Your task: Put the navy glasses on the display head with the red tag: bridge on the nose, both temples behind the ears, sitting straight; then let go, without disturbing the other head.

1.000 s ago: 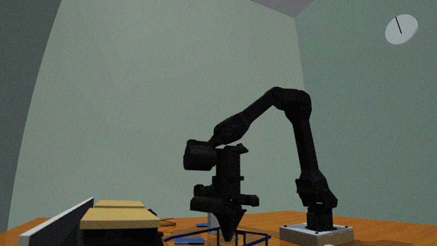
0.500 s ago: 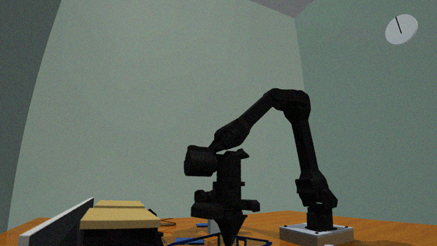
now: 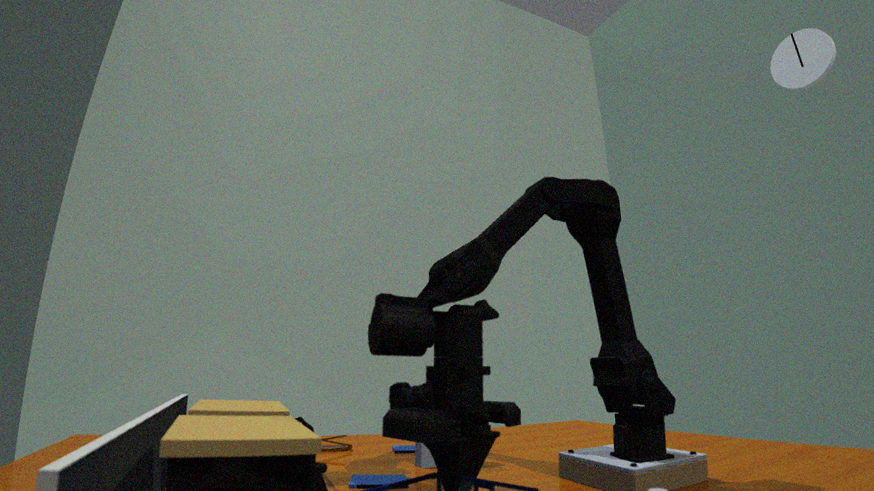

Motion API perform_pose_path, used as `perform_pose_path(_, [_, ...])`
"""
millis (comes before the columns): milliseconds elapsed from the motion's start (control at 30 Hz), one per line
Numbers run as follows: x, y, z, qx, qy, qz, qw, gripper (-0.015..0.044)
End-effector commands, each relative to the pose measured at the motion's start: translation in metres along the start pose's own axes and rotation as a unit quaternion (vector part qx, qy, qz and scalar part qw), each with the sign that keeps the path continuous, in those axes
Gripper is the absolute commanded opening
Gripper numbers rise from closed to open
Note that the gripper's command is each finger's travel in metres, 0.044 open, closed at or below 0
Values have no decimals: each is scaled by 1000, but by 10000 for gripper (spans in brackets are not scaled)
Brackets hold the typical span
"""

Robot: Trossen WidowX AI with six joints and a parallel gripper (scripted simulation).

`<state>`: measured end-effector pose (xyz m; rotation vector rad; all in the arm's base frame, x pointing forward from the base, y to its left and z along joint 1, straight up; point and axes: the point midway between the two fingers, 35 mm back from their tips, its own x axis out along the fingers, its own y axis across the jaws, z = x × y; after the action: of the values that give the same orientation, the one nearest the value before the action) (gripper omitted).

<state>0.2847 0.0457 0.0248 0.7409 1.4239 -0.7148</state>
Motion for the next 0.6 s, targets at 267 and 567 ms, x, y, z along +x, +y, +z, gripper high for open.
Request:
perform_pose_path(267, [-3,3,0,0,0,0,1000,107])
perform_pose_path(567, [-6,6,-1,1,1,-1,1000,107])
